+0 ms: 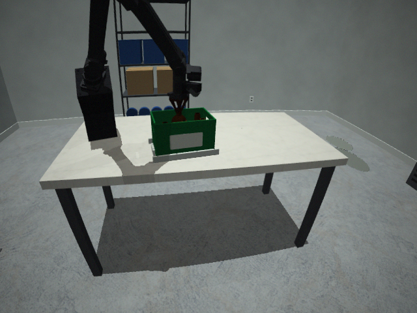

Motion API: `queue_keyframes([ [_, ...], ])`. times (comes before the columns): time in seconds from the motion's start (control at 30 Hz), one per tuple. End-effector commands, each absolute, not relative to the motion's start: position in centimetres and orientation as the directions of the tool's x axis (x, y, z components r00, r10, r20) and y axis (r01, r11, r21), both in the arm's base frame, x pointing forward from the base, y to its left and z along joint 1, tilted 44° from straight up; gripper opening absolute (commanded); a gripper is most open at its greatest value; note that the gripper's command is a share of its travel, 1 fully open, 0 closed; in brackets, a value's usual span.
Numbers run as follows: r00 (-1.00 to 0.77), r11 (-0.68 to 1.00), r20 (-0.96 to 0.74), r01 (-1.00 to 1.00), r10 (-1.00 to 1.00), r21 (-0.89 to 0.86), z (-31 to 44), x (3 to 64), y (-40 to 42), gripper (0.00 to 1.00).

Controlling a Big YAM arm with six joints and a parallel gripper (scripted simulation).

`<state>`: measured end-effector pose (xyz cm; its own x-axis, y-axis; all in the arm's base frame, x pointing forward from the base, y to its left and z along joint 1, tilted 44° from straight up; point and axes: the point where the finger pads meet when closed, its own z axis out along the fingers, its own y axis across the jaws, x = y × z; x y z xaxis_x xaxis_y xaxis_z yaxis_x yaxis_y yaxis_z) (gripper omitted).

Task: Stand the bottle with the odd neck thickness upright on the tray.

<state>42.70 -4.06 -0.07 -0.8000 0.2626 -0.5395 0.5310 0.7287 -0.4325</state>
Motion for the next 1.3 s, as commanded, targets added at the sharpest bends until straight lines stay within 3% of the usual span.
queue_keyframes([
  [0.0, -0.790, 0.742, -0.561, 0.526, 0.245, -0.415, 1.2, 42.9, -2.5, 0.00],
  [1.27, -0.777, 0.745, -0.578, 0.535, 0.248, -0.399, 2.5, 43.8, -1.7, 0.00],
])
